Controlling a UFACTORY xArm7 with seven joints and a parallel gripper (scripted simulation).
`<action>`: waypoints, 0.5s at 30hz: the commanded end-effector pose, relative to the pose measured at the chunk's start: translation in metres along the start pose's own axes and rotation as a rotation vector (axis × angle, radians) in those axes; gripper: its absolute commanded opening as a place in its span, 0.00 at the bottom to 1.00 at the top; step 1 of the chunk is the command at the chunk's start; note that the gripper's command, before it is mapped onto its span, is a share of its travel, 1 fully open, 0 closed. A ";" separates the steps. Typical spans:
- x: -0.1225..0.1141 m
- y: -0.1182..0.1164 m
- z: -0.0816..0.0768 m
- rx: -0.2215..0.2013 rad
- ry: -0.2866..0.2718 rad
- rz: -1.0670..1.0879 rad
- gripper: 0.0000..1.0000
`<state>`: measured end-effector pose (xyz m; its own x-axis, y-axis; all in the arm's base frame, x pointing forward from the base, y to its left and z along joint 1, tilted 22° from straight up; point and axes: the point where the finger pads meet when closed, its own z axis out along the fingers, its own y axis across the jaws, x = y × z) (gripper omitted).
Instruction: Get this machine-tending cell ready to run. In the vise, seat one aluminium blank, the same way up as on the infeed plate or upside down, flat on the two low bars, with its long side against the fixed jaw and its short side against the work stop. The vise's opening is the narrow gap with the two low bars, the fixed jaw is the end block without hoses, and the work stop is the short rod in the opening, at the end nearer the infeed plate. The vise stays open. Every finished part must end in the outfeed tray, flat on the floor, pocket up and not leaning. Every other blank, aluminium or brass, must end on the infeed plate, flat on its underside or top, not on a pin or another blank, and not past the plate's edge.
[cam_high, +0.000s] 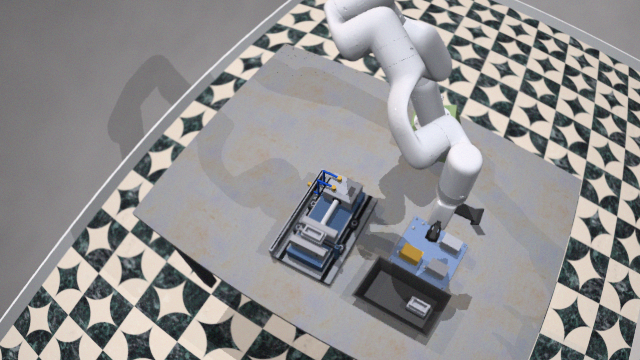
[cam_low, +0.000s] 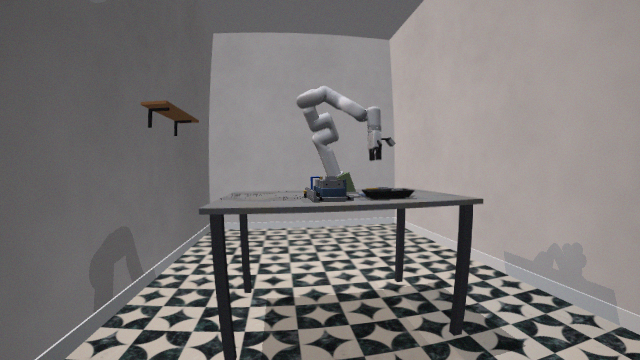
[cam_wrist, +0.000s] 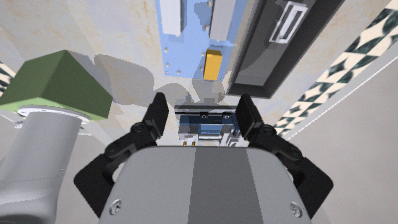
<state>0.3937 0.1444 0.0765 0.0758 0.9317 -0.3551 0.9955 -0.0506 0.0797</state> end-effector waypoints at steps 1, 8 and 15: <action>0.002 0.000 -0.001 -0.003 0.001 0.001 1.00; 0.006 -0.007 0.004 0.005 -0.005 0.003 1.00; 0.007 -0.009 0.005 0.006 -0.006 0.004 1.00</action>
<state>0.3857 0.1476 0.0681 0.0802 0.9290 -0.3614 0.9957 -0.0575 0.0731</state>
